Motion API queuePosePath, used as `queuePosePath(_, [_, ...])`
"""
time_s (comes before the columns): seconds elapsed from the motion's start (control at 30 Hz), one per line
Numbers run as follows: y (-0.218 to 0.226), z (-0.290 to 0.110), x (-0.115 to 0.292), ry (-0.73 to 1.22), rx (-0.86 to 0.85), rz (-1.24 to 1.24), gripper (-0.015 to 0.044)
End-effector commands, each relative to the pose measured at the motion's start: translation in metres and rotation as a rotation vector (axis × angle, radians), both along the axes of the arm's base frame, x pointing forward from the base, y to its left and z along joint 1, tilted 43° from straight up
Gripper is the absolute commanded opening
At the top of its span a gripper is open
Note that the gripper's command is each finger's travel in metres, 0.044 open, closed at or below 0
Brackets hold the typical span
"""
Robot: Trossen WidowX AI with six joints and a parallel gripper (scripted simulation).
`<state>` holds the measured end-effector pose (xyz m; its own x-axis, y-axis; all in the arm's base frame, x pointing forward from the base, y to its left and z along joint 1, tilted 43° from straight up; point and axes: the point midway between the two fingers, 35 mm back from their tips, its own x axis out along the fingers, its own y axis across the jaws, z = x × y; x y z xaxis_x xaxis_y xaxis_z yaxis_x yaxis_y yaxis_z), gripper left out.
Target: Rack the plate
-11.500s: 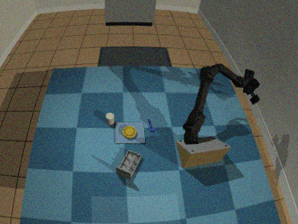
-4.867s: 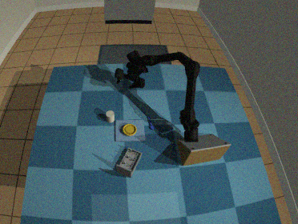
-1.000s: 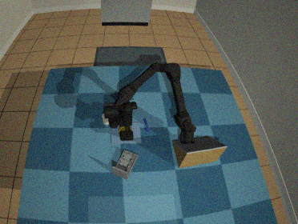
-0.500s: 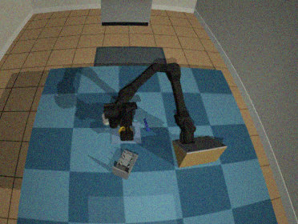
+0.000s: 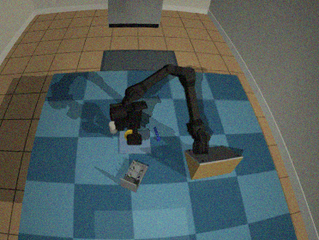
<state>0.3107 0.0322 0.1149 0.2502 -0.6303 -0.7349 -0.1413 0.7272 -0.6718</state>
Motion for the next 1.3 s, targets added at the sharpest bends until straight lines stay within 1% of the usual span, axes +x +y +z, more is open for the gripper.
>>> queuePosePath(0.0, [0.017, 0.018, -0.003, -0.011, 0.014, 0.014, 0.0])
queuePosePath(0.43, [0.057, 0.06, -0.013, -0.021, 0.032, 0.055, 0.0])
queuePosePath(0.77, [0.08, 0.086, -0.021, -0.027, 0.039, 0.077, 0.0])
queuePosePath(0.9, [0.083, 0.085, -0.021, -0.037, 0.046, 0.061, 0.0])
queuePosePath(1.27, [0.121, 0.042, -0.05, -0.207, 0.138, -0.232, 0.0])
